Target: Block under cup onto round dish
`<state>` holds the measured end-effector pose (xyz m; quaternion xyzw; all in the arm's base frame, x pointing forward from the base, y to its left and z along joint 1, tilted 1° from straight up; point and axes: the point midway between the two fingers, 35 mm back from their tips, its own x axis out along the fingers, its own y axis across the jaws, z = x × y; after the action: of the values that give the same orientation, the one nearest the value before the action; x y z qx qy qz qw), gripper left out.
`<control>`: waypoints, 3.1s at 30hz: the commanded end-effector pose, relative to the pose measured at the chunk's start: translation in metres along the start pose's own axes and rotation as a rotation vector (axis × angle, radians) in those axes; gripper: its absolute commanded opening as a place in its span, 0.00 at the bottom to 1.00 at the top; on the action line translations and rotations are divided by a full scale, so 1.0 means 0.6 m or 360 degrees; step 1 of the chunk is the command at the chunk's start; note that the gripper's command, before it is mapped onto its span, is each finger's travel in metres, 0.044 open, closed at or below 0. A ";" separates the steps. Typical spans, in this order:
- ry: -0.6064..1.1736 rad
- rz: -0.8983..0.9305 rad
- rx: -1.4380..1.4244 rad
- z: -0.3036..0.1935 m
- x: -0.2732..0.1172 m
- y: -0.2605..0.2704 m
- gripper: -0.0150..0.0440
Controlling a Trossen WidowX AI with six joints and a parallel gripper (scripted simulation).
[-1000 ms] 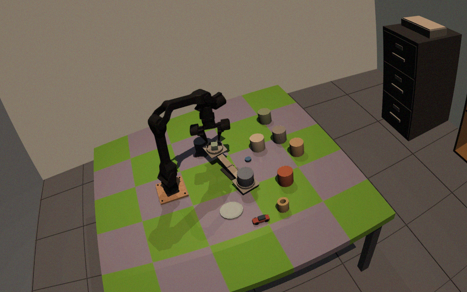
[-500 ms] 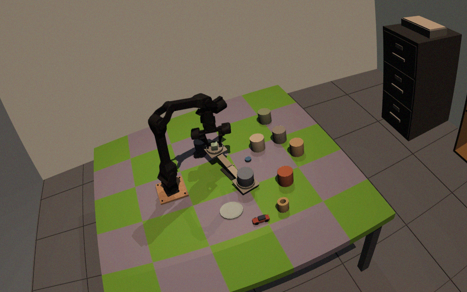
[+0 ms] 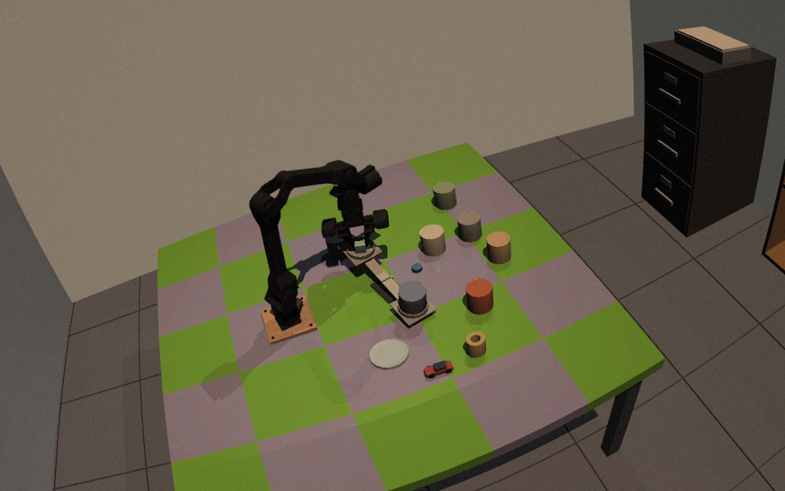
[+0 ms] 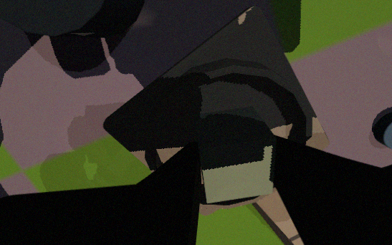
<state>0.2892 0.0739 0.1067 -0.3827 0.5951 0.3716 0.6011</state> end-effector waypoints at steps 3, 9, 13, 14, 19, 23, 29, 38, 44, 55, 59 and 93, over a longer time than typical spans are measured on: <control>0.0003 0.0002 -0.0006 0.000 0.001 -0.001 0.35; 0.0002 0.0001 -0.0006 0.004 -0.038 -0.005 0.25; 0.0002 0.0001 -0.0006 0.005 -0.067 -0.006 0.25; 0.0002 0.0001 -0.0006 0.005 -0.074 -0.006 0.25; 0.0002 0.0002 -0.0006 0.005 -0.110 -0.005 0.25; 0.0002 0.0002 -0.0006 0.002 -0.139 -0.003 0.25; 0.0003 0.0002 -0.0007 0.000 -0.156 -0.001 0.25; 0.0002 -0.0011 -0.0019 -0.034 -0.144 -0.034 0.25; -0.0002 -0.0018 -0.0010 -0.068 -0.133 -0.063 0.25; 0.0037 -0.0016 0.0061 -0.145 -0.111 -0.101 0.25; 0.0041 -0.0008 0.0098 -0.174 -0.103 -0.111 0.25; 0.0025 -0.0001 0.0140 -0.439 -0.036 -0.135 0.25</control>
<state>0.2562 -0.1854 0.1352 -0.3543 0.6171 0.3379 0.6160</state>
